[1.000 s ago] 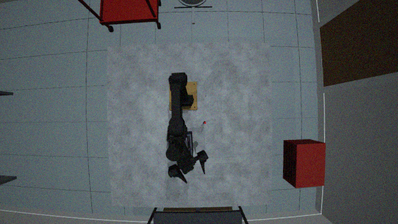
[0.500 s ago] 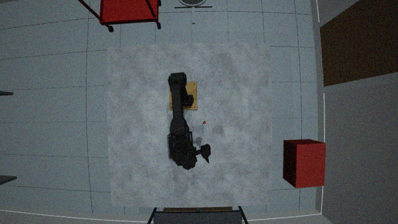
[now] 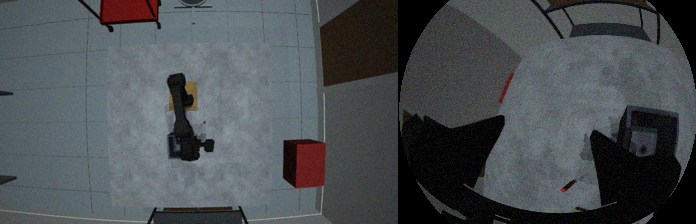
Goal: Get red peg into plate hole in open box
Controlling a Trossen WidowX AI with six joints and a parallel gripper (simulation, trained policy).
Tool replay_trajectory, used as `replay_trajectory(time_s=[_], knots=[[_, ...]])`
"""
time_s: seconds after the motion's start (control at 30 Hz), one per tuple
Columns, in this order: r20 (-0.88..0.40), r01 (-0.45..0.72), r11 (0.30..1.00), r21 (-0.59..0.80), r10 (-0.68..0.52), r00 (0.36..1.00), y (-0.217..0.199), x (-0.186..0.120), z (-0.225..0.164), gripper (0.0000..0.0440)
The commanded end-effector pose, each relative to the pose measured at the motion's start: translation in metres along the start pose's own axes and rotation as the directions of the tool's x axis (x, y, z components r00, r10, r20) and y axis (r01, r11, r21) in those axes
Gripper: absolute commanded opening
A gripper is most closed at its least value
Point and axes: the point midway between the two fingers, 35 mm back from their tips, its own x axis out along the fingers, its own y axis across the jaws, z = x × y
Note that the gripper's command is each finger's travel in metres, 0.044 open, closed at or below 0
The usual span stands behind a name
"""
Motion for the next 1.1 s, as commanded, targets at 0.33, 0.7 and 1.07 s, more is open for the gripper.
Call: replay_trajectory(time_s=[0.33, 0.7, 1.07], knots=[[-0.292, 0.141, 0.938, 0.316, -0.045, 0.955, -0.006, 0.013, -0.067, 0.0440], [-0.502, 0.384, 0.783, 0.490, -0.107, 0.858, -0.014, 0.014, -0.118, 0.0440], [-0.640, 0.623, 0.562, 0.544, -0.203, 0.741, -0.024, 0.012, -0.158, 0.0440]])
